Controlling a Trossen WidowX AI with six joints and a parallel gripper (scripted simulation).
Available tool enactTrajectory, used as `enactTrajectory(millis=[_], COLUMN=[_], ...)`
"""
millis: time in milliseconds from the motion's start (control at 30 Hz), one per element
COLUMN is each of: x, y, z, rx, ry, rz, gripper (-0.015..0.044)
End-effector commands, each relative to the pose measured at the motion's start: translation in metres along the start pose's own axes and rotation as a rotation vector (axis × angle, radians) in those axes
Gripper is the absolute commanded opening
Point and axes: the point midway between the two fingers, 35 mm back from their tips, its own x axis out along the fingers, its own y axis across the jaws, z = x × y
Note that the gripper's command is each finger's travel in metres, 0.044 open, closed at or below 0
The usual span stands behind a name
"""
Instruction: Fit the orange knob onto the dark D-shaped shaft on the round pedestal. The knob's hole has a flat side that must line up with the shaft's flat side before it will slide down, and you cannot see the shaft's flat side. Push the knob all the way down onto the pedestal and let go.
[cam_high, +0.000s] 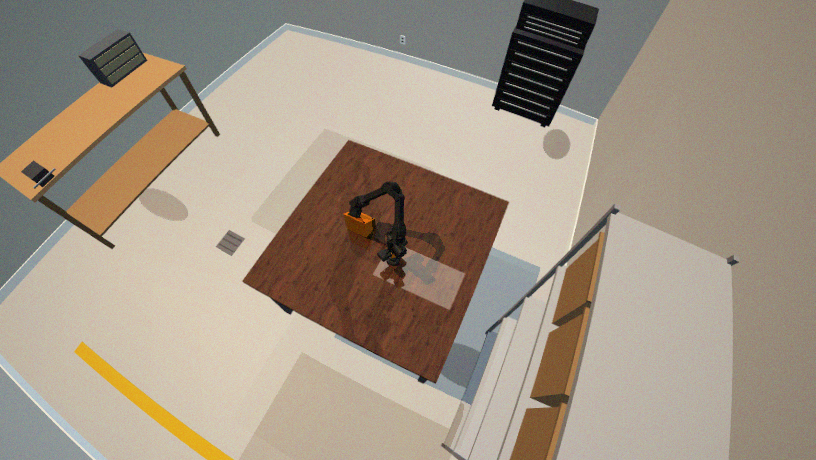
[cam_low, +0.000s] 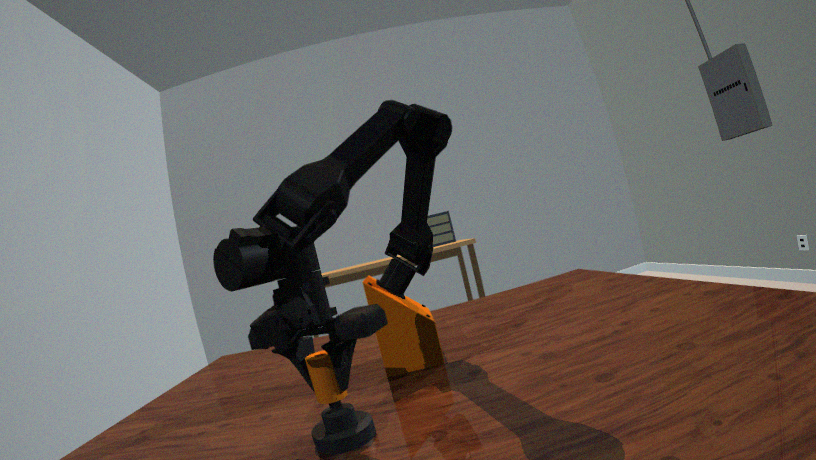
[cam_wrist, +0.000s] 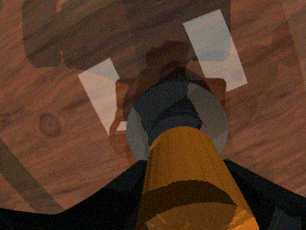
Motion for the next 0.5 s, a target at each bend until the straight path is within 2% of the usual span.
enactTrajectory(millis=[0,467], x=[0.0012,-0.0009], y=[-0.0004,0.0004], z=[-0.0008,0.0005], rx=[0.016,0.015], ry=[-0.001,-0.001], rz=[-0.002,-0.002], gripper=[0.0000,0.0000])
